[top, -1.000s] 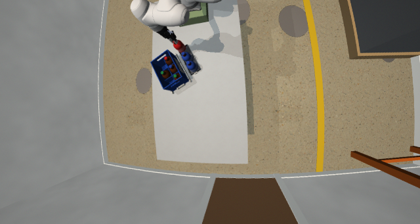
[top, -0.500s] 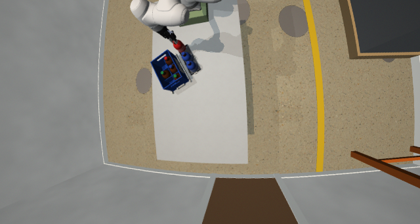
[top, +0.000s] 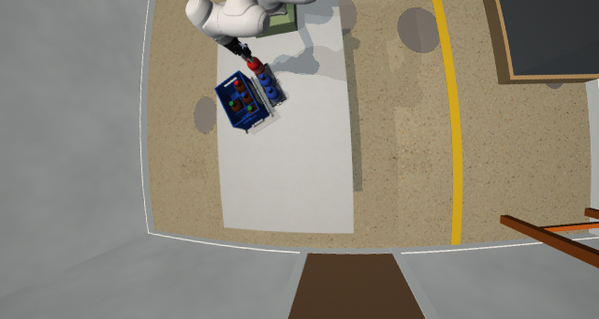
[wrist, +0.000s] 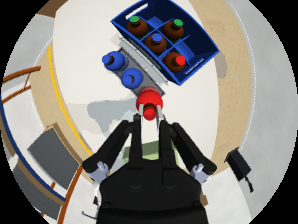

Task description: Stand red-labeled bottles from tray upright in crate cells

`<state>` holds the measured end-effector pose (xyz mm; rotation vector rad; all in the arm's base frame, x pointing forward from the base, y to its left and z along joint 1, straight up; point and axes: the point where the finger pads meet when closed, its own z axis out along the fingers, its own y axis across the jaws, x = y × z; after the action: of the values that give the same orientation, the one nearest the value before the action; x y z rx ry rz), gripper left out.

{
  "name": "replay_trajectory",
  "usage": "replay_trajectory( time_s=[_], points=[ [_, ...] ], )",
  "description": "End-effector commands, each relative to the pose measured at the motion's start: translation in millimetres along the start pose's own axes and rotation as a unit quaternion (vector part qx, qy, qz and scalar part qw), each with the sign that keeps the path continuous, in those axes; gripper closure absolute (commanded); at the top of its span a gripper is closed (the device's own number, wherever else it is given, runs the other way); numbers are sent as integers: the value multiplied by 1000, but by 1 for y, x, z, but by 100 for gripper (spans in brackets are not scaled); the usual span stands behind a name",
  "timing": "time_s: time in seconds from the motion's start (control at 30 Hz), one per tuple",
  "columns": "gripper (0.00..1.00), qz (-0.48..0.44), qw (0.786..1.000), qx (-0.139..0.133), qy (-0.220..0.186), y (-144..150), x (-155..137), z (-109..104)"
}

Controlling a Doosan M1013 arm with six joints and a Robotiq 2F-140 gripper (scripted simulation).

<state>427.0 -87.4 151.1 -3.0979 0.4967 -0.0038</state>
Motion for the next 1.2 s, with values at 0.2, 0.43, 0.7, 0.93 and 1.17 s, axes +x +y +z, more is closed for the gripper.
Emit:
replay_trajectory(
  time_s=[0.2, 0.43, 0.7, 0.93, 1.17],
  points=[
    [100, 0, 1000, 0, 0, 0, 0, 0],
    [100, 0, 1000, 0, 0, 0, 0, 0],
    [100, 0, 1000, 0, 0, 0, 0, -1],
    [100, 0, 1000, 0, 0, 0, 0, -3],
    [100, 0, 1000, 0, 0, 0, 0, -7]
  ],
)
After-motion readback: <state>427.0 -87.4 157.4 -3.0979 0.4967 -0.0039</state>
